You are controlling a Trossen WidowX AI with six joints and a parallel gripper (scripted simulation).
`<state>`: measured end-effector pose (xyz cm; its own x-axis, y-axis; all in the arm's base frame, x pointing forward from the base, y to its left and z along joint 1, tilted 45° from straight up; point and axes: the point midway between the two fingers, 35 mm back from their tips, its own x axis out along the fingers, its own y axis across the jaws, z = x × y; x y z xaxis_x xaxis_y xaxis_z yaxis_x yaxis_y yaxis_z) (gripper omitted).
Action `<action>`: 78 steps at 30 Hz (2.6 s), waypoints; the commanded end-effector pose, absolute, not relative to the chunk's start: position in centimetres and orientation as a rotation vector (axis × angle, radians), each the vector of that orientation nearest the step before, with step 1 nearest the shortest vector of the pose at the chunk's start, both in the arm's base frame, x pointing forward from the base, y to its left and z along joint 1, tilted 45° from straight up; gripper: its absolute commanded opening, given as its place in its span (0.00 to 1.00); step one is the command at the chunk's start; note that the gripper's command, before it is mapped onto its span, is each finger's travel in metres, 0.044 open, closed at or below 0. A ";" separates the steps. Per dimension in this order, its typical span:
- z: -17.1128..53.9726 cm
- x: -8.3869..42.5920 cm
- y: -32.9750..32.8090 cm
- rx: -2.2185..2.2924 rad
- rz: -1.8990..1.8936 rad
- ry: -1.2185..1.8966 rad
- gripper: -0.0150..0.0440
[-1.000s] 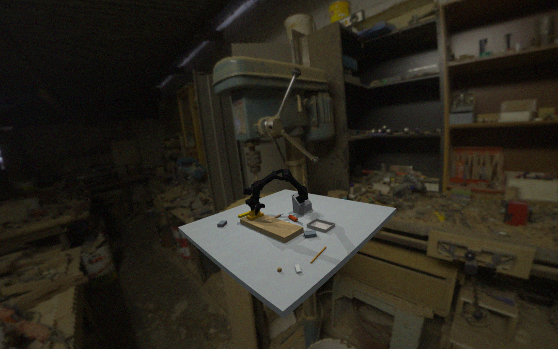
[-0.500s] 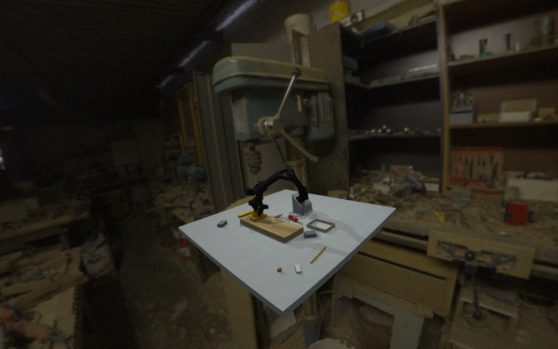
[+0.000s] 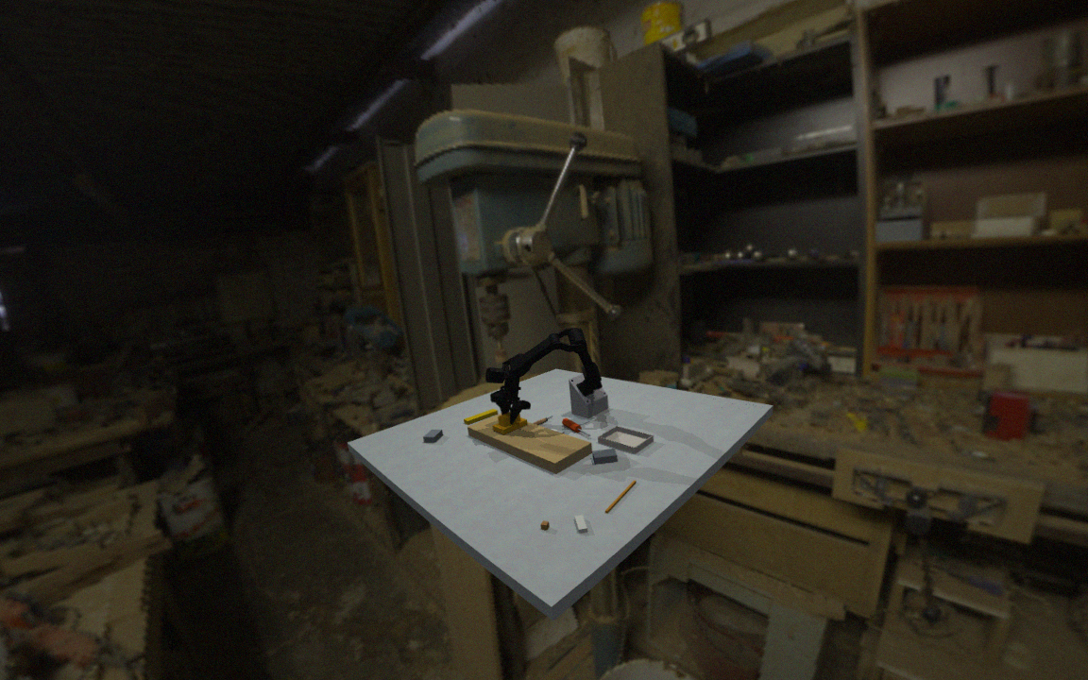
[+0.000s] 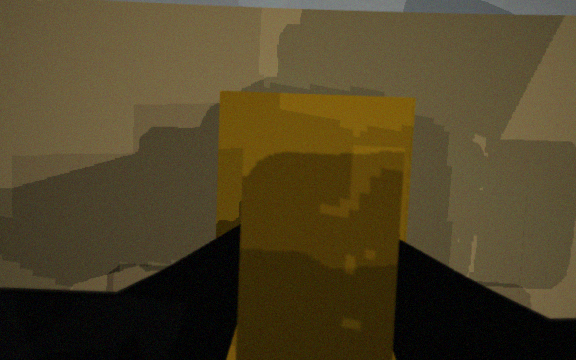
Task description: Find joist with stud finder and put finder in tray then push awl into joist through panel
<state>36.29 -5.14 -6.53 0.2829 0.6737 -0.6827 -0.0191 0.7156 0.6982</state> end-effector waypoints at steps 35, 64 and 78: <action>1.1 36.1 2.7 0.660 0.521 1.205 0.25; 7.0 36.0 8.6 0.662 0.523 1.205 0.25; 9.9 35.9 11.4 0.664 0.524 1.204 0.25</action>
